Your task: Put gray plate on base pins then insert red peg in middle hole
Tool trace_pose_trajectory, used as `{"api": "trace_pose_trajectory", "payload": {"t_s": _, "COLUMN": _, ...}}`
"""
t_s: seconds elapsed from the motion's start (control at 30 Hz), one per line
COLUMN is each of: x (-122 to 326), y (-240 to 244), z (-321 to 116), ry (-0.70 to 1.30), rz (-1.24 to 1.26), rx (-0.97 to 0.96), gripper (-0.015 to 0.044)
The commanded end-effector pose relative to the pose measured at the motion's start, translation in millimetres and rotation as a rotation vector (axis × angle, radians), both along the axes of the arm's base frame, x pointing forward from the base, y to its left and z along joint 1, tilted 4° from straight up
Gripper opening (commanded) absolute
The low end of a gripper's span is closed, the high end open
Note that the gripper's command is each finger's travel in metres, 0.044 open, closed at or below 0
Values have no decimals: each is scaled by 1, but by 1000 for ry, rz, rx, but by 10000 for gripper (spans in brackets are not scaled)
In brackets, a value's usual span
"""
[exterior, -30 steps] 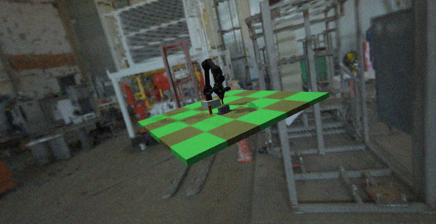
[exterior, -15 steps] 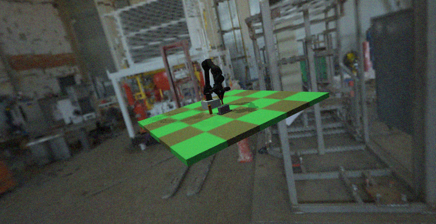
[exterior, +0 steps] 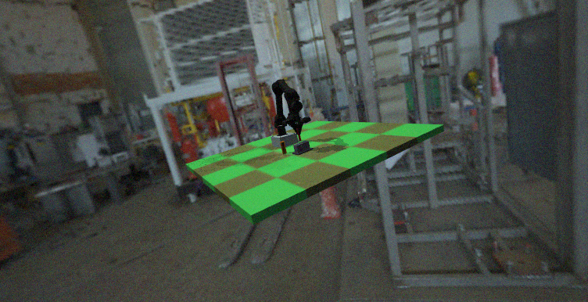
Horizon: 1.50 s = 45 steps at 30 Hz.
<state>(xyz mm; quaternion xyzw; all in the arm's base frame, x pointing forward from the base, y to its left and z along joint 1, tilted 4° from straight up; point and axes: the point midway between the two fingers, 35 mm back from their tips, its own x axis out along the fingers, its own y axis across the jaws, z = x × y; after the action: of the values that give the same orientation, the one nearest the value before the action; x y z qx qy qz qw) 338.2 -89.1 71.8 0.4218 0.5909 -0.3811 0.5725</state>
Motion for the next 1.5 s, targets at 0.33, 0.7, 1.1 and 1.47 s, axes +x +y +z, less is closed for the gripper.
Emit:
{"api": "trace_pose_trajectory", "payload": {"t_s": 0.33, "x": 0, "y": 0, "z": 0, "ry": 0, "rz": 0, "rx": 0, "gripper": 0}}
{"api": "trace_pose_trajectory", "payload": {"t_s": 0.7, "x": 1, "y": 2, "z": 0, "ry": 0, "rz": 0, "rx": 0, "gripper": 0}}
{"api": "trace_pose_trajectory", "payload": {"t_s": 1.1, "x": 0, "y": 2, "z": 0, "ry": 0, "rz": 0, "rx": 0, "gripper": 0}}
{"api": "trace_pose_trajectory", "payload": {"t_s": 1.47, "x": 0, "y": 1, "z": 0, "ry": 0, "rz": 0, "rx": 0, "gripper": 0}}
